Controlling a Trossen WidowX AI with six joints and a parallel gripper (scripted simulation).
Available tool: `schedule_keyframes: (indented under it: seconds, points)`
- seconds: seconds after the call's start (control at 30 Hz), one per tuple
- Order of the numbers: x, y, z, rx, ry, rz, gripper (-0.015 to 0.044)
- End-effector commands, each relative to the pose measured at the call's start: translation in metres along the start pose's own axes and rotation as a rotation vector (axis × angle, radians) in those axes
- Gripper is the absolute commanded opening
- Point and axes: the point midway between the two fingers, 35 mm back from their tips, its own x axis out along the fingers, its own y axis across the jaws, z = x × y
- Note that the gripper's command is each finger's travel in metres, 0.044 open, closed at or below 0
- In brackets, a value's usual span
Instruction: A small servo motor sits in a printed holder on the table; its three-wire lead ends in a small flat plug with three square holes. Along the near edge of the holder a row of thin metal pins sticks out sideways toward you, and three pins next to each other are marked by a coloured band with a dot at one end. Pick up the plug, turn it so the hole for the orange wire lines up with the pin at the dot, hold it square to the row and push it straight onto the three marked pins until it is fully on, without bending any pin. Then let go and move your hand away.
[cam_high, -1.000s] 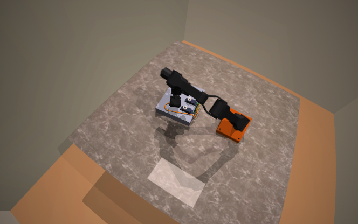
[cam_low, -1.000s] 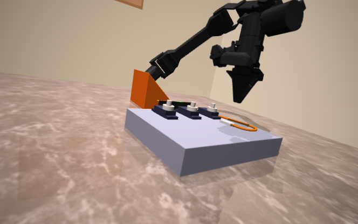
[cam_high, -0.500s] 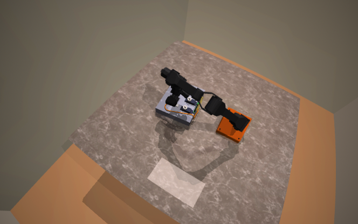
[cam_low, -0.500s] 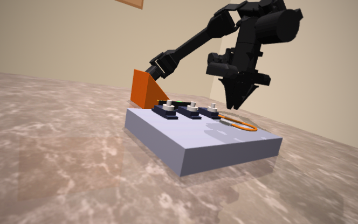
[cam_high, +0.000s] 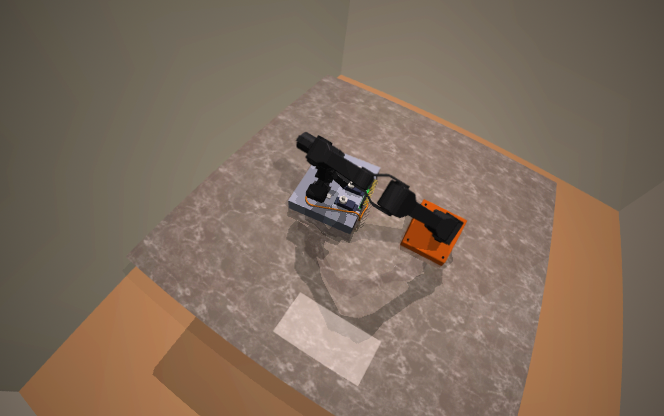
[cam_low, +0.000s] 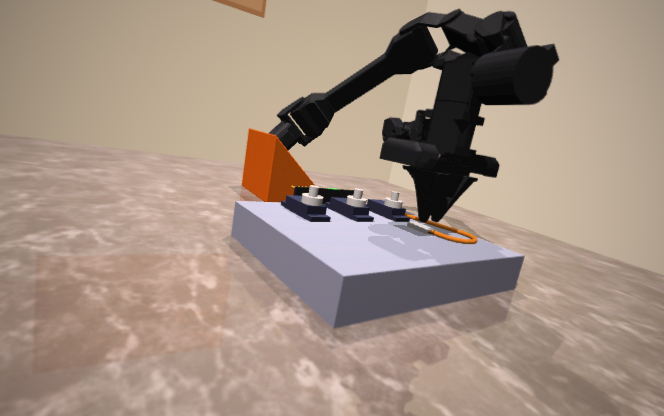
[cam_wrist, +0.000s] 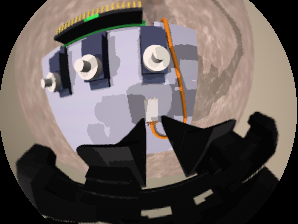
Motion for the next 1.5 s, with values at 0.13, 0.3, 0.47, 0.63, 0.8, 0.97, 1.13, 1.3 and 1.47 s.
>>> schedule_keyframes:
  seconds: [0.13, 0.3, 0.47, 0.63, 0.8, 0.97, 1.13, 1.3, 1.47]
  points:
    - [0.013, 0.0, 0.002, 0.01, -0.007, -0.007, 0.0115]
    - [0.013, 0.0, 0.002, 0.01, -0.007, -0.007, 0.0049]
    - [0.012, 0.0, 0.002, 0.01, -0.007, -0.007, 0.0]
    - [-0.005, 0.001, 0.001, 0.01, -0.007, -0.005, 0.0]
    - [-0.036, 0.001, 0.001, 0.01, -0.007, -0.004, 0.0]
    - [-0.045, 0.001, 0.002, 0.005, -0.007, -0.004, 0.0]
    - [-0.047, 0.005, 0.008, -0.092, -0.007, -0.002, 0.0]
    - [-0.05, 0.012, 0.017, -0.24, -0.008, 0.001, 0.0]
    - [-0.052, 0.018, 0.026, -0.389, -0.008, 0.003, 0.0]
